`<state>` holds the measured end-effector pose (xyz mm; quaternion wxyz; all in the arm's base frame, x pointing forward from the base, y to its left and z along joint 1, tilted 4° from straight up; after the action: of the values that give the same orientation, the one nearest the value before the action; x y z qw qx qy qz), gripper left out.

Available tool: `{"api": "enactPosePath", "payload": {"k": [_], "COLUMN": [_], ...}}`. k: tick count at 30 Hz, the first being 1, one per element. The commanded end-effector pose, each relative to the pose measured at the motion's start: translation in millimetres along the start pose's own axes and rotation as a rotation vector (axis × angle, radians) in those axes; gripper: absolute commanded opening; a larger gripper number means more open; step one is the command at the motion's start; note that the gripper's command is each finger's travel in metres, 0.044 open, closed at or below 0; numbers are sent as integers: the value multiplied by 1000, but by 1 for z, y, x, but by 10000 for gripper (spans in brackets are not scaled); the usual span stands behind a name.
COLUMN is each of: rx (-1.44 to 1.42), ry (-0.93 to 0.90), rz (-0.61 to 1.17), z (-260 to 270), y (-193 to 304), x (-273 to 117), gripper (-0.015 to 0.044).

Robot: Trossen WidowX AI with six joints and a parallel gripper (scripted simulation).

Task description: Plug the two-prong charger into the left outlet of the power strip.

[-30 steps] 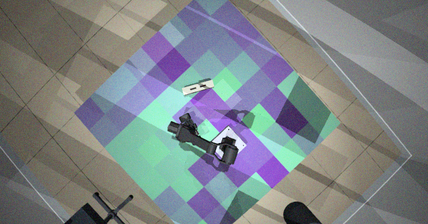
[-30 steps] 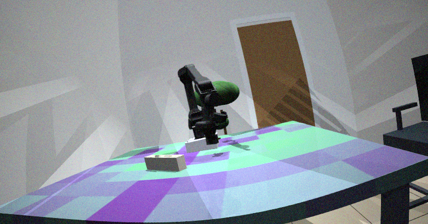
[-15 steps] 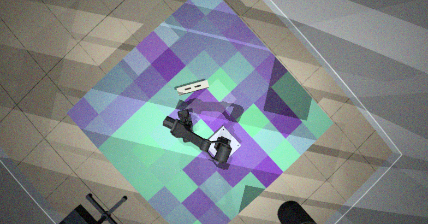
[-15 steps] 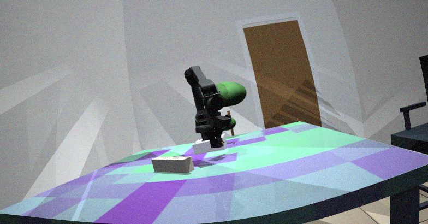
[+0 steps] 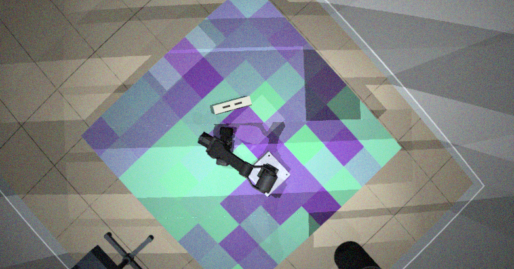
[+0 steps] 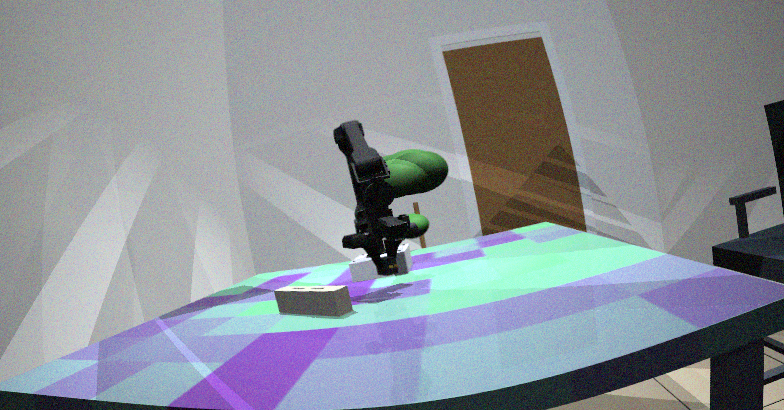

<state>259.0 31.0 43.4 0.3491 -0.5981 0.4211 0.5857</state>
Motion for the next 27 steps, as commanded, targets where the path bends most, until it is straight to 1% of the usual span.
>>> {"api": "enactPosePath", "payload": {"k": [1, 27], "rx": [89, 637], "ry": [-9, -41], "rz": [-3, 4], "z": [-6, -47], "y": [-2, -1], "x": [2, 17], "gripper": [0, 0]}}
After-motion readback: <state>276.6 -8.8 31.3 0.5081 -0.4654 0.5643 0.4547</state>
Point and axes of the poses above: the point midway between the two fingers, 35 mm back from their tips, its own x axis out along the fingers, its own z axis across the jaws, y = z × x, the point moved 2 cm from there along -x, back along the fingers, and after that the axes turned 8 degrees about x, right-handed, at the moved point
